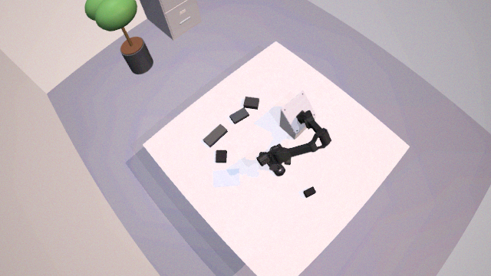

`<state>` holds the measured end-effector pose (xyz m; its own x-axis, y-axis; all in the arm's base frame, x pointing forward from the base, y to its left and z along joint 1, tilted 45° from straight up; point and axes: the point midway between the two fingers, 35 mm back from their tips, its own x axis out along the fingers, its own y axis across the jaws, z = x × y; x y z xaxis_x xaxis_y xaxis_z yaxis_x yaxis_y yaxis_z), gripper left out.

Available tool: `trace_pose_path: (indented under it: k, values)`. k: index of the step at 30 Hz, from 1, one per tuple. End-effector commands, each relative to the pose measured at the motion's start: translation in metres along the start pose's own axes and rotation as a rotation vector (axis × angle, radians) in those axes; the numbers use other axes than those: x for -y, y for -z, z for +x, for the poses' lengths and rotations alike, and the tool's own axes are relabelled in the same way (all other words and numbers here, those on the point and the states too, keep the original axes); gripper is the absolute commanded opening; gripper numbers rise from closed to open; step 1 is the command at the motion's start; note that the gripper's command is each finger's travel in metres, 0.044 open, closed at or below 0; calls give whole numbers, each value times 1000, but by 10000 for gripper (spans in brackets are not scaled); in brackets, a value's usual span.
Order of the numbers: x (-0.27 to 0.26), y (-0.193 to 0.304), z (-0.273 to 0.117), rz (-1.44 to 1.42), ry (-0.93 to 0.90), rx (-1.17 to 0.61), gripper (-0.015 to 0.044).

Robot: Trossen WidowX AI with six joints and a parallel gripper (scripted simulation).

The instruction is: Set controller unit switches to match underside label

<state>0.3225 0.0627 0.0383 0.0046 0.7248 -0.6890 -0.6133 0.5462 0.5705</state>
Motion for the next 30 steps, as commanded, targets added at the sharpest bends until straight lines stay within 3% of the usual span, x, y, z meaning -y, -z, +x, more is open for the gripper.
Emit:
trace_pose_path:
  k: [1, 30]
  values:
    - [3, -1, -1, 230, -10, -17, 0]
    - [5, -11, -14, 2124, 41, -196, 0]
